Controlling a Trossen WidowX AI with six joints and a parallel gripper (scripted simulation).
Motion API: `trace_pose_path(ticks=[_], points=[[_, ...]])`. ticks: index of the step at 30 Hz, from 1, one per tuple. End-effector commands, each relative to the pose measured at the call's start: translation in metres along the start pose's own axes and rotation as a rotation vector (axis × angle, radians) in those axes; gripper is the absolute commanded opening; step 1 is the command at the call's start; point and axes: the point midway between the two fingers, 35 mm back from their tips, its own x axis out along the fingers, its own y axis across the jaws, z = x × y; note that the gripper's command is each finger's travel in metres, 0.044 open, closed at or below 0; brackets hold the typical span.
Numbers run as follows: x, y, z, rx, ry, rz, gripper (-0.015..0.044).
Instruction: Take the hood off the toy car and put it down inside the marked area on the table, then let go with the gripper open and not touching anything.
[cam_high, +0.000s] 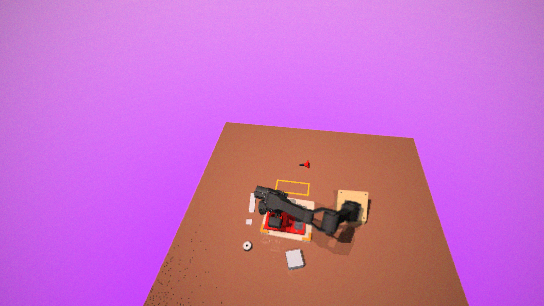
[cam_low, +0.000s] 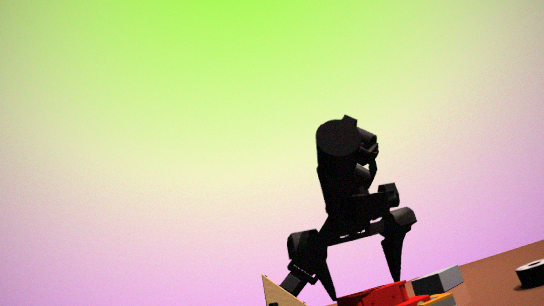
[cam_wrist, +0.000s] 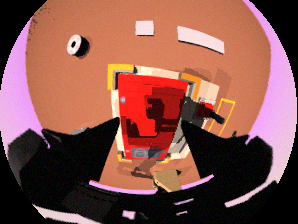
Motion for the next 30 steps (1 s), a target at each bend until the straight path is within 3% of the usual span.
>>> trace_pose_path(ticks=[1, 27, 30], points=[[0.003, 0.0, 0.0, 0.008, 0.002, 0.005, 0.044], [0.016, 0.0, -0.001, 0.008, 0.002, 0.005, 0.044], [0.013, 0.0, 0.0, 0.0, 0.0, 0.001, 0.0361]])
